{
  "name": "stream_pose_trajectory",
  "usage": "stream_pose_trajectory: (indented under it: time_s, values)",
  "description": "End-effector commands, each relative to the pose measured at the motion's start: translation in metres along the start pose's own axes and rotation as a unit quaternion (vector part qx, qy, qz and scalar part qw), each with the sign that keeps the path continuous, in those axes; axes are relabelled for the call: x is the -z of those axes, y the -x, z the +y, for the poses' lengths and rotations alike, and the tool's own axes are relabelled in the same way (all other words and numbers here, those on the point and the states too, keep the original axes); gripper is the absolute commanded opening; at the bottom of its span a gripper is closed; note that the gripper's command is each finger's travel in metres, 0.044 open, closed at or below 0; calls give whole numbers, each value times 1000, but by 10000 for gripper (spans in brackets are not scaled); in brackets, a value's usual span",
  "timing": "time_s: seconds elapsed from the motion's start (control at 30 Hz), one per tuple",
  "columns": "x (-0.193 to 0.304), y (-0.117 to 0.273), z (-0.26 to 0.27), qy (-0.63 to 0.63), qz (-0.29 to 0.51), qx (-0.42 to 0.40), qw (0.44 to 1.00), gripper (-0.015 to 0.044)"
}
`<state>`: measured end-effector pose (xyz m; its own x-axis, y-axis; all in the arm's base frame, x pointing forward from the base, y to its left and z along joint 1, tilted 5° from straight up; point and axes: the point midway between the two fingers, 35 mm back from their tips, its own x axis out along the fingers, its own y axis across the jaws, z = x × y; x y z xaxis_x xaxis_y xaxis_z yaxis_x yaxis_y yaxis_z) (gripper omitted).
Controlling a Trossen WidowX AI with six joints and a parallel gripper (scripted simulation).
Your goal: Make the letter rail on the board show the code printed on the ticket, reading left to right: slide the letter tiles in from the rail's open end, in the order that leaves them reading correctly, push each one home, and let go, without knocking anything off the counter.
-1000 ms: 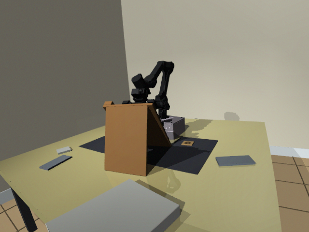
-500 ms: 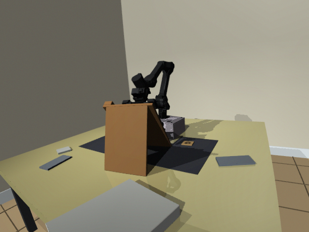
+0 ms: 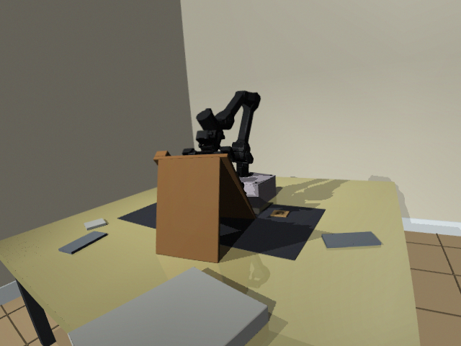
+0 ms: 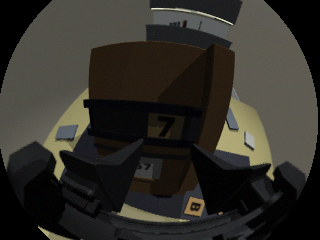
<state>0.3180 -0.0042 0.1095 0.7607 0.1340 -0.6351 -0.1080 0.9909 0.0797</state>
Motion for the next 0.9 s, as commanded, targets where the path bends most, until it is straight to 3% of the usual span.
stream_pose_trajectory:
  time_s: [0.0,0.87]
  values:
    - [-3,2,1,3,-4,-1,1000,295]
    - [-7,6,2,2,-4,-1,1000,295]
